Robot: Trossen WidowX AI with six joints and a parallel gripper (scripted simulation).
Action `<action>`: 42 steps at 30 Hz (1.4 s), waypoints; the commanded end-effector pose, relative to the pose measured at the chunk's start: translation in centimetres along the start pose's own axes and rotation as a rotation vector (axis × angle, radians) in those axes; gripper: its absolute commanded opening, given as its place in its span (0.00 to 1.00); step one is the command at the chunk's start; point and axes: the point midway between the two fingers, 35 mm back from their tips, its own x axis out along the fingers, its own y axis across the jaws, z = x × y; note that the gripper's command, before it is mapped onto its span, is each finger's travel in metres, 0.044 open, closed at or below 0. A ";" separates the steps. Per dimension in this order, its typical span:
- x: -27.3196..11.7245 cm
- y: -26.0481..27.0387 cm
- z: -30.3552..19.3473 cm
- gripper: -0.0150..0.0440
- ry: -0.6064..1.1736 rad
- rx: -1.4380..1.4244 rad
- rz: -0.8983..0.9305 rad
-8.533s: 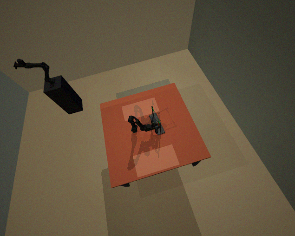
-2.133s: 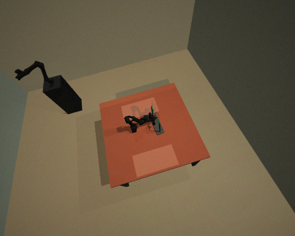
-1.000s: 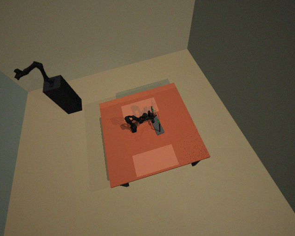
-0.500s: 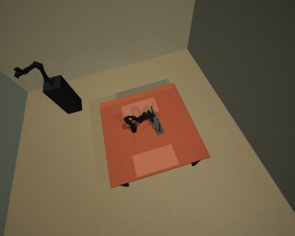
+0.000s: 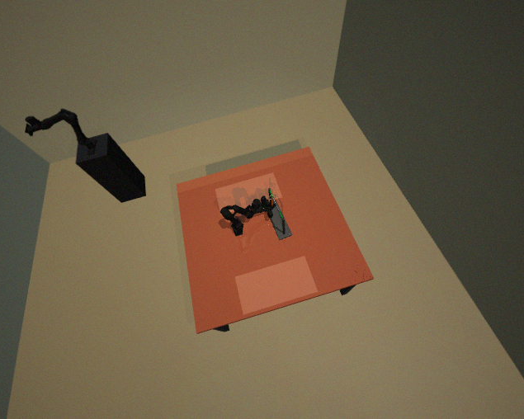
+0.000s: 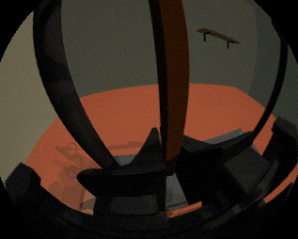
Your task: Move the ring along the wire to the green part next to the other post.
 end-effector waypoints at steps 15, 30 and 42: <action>0.0 0.0 -0.3 0.00 0.004 0.006 -0.003; -0.4 0.1 -0.2 0.53 0.005 0.001 0.001; -2.7 0.2 0.0 0.53 0.006 0.004 -0.001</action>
